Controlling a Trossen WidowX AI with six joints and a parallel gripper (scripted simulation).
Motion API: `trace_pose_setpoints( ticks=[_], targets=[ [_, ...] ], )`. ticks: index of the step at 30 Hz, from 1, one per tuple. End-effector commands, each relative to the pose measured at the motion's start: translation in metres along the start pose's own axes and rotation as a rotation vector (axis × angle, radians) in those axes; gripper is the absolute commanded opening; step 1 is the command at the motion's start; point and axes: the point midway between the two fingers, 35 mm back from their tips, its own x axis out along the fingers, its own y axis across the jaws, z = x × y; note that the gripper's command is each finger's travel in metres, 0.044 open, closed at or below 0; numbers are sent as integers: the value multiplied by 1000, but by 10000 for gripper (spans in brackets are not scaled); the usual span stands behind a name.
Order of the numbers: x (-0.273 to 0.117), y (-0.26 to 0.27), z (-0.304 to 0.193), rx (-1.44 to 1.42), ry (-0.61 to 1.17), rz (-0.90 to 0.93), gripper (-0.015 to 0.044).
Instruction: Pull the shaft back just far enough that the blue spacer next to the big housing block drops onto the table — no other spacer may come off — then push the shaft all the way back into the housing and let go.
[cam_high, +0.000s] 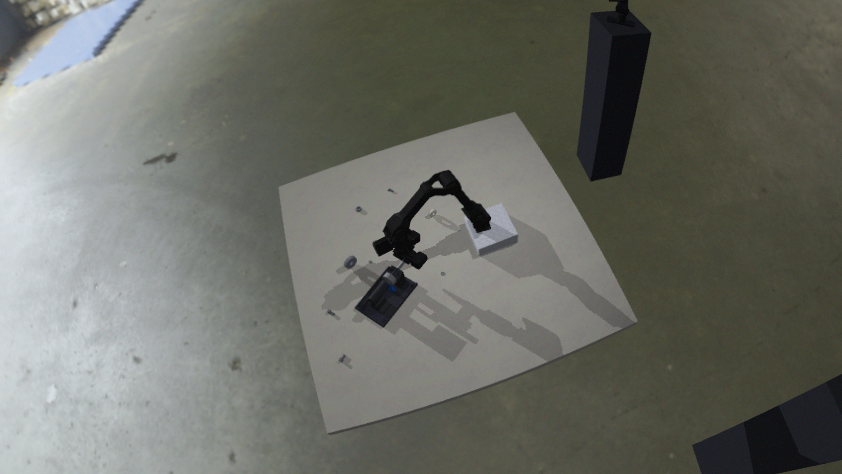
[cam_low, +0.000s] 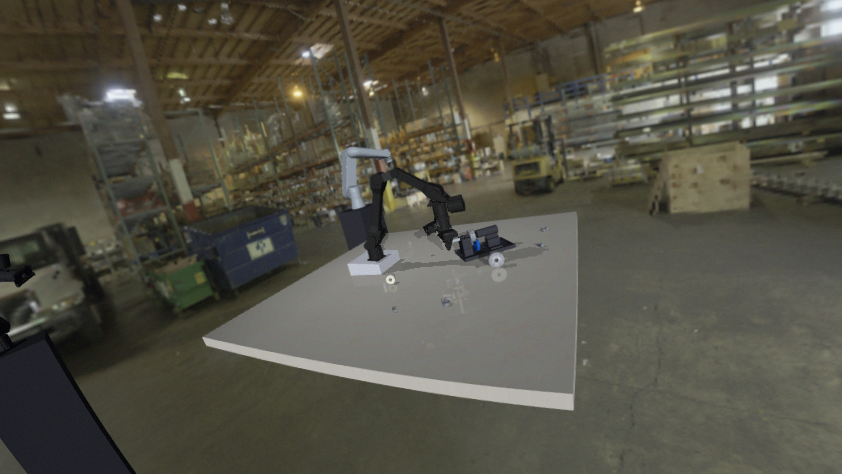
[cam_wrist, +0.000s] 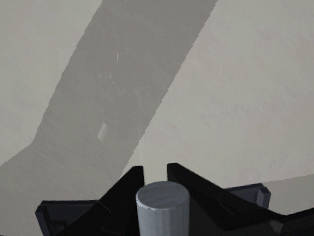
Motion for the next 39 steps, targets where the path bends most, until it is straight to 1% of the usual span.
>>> trace_pose_setpoints(
  ticks=[1, 39],
  targets=[
    [-1, 0, -2, 0, 3, 2, 0],
    [-1, 0, -13, 0, 4, 2, 0]
  ],
)
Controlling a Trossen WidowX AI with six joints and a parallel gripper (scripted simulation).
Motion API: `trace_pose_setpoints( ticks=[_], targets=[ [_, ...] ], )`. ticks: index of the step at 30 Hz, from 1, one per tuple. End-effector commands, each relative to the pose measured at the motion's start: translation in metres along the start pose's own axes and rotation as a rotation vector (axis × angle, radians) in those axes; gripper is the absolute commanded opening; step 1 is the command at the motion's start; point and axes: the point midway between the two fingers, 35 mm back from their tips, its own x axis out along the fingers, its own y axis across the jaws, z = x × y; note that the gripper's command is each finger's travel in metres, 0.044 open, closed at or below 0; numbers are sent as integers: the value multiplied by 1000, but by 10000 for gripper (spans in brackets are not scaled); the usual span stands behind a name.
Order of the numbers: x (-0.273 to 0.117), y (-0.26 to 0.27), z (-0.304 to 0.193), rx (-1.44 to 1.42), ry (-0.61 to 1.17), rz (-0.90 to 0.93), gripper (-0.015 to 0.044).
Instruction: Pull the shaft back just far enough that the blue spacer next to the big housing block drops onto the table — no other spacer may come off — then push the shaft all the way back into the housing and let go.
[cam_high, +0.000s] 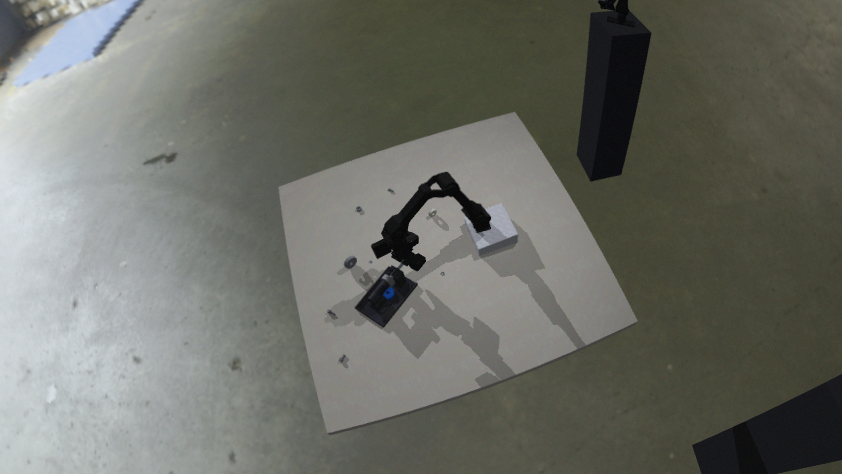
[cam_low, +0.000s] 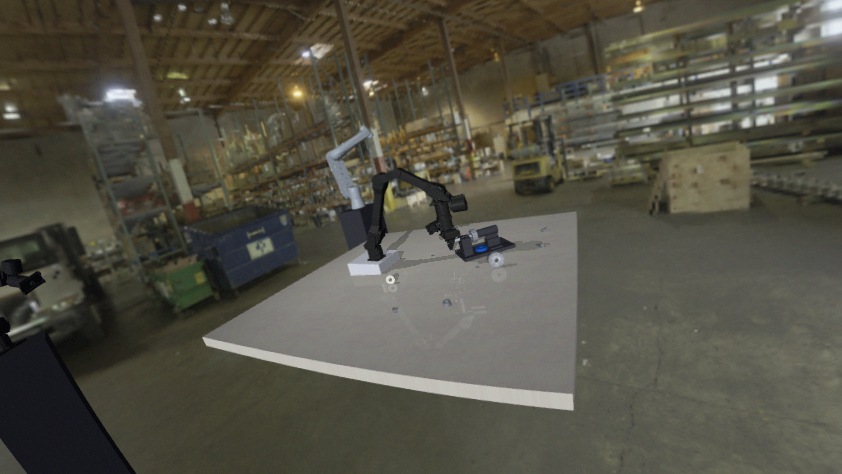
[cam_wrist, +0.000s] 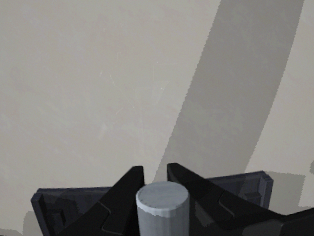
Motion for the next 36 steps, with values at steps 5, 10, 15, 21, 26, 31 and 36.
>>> trace_pose_setpoints(
  ticks=[5, 10, 15, 21, 26, 31, 36],
  targets=[
    [-1, 0, -4, 0, 5, 1, 0],
    [-1, 0, -5, 0, 5, 1, 0],
    [-1, 0, -7, 0, 5, 1, 0],
    [-1, 0, -8, 0, 6, 1, 0],
    [-1, 0, -10, 0, 6, 1, 0],
    [-1, 0, -11, 0, 6, 1, 0],
    [-1, 0, -12, 0, 6, 1, 0]
  ],
)
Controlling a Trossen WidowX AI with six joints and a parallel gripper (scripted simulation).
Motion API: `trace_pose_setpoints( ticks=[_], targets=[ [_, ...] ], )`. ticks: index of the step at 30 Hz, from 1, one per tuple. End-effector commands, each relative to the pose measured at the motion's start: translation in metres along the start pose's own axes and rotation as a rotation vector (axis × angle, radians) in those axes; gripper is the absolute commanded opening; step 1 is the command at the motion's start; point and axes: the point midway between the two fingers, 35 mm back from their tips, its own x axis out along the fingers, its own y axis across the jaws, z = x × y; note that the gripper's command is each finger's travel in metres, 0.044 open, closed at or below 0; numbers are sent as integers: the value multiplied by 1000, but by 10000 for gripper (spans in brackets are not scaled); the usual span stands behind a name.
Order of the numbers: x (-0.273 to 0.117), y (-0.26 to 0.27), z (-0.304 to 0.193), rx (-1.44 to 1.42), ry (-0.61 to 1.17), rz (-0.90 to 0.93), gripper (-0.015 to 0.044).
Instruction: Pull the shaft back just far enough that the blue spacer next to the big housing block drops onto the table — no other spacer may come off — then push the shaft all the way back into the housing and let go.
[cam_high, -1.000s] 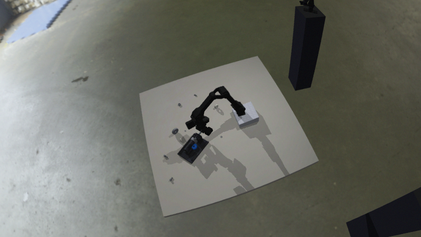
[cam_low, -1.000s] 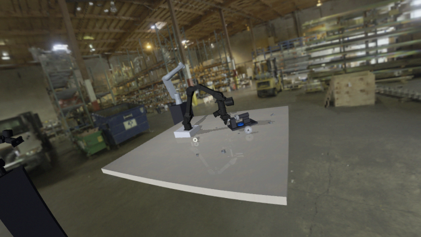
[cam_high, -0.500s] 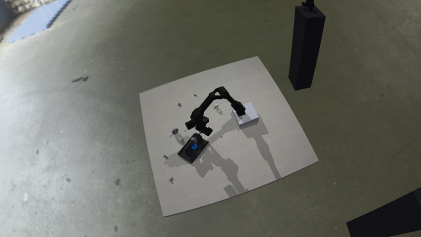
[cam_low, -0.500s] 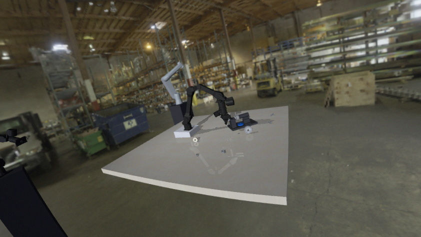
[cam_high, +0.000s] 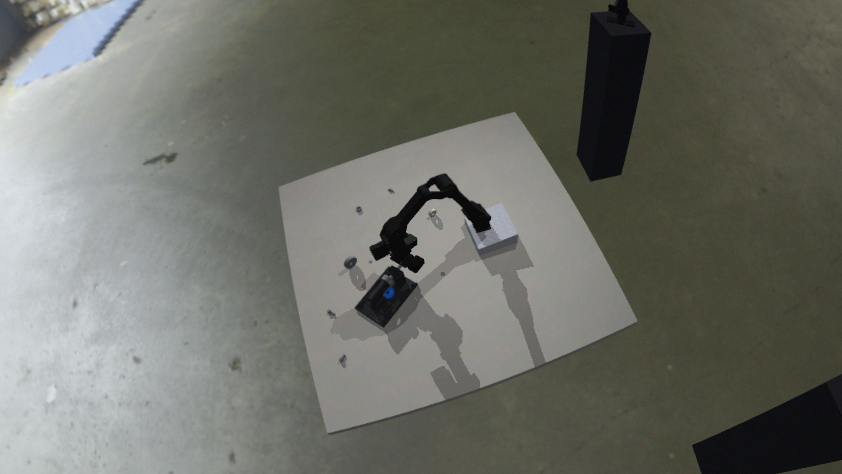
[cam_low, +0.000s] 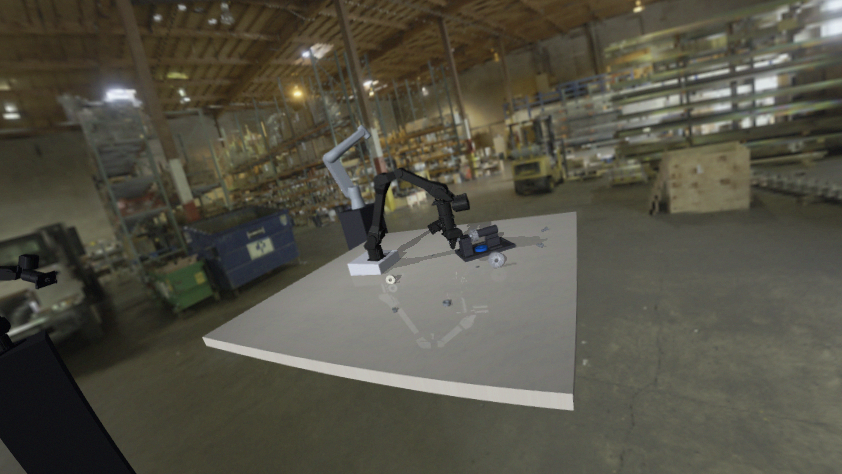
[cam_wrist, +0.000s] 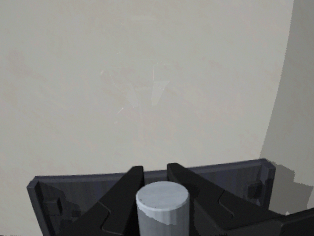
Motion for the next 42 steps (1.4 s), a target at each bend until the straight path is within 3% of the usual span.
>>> trace_pose_setpoints(
  ticks=[1, 42],
  targets=[
    [-1, 0, -3, 0, 6, 1, 0],
    [-1, 0, -14, 0, 7, 1, 0]
  ],
)
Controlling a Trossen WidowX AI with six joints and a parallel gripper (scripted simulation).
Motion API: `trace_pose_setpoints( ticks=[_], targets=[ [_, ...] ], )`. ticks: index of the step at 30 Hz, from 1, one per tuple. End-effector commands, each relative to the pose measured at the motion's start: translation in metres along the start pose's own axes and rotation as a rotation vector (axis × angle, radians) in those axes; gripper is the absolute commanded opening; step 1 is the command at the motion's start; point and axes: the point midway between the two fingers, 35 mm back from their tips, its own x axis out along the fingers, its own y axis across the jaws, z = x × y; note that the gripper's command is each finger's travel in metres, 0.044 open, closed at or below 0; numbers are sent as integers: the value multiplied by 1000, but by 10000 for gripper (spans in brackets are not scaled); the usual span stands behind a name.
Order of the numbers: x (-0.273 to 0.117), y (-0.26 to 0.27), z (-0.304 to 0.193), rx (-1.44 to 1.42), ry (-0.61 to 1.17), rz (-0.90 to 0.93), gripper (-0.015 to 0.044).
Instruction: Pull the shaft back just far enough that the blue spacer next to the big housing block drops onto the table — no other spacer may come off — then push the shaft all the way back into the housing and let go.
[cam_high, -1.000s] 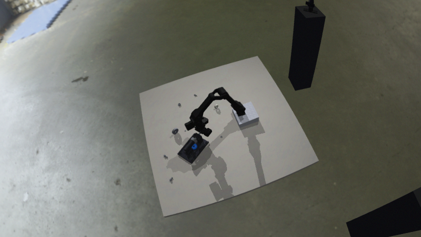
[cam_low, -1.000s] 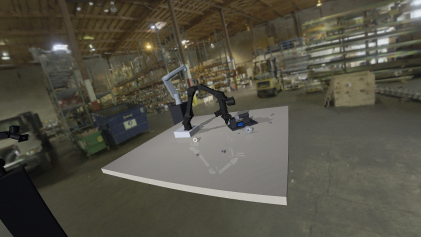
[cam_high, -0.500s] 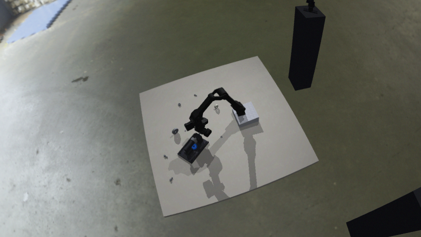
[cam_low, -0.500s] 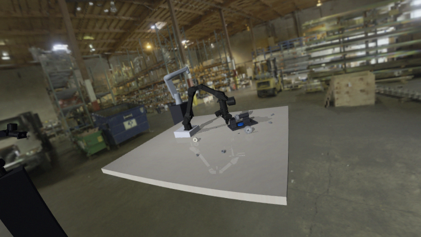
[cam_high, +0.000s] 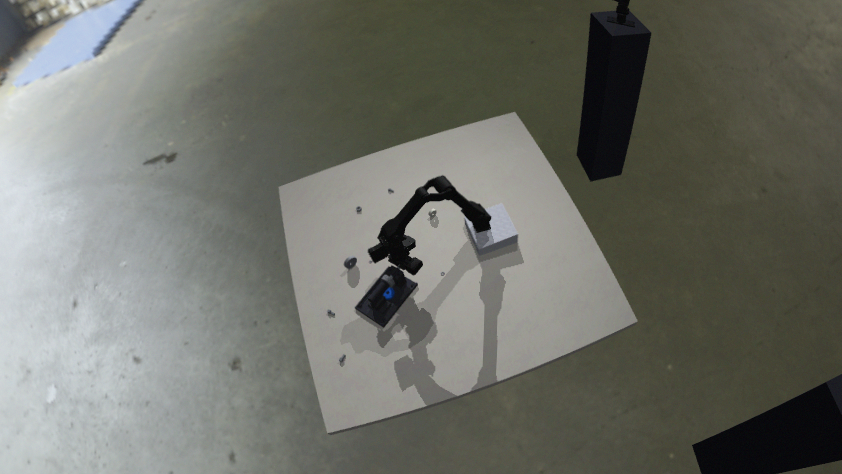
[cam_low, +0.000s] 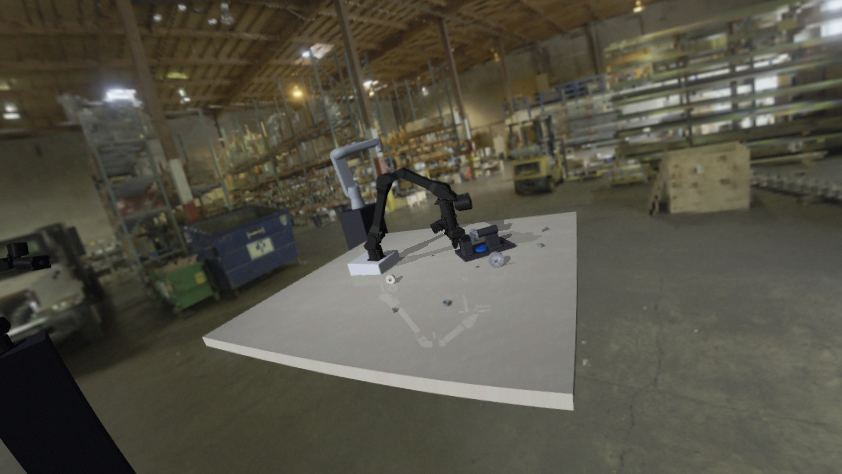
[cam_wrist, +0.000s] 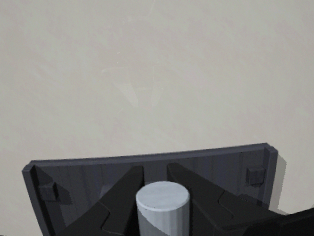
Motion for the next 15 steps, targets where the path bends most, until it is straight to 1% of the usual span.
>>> trace_pose_setpoints(
  ticks=[1, 15],
  targets=[
    [-1, 0, -3, 0, 7, 1, 0],
    [-1, 0, -6, 0, 7, 1, 0]
  ],
)
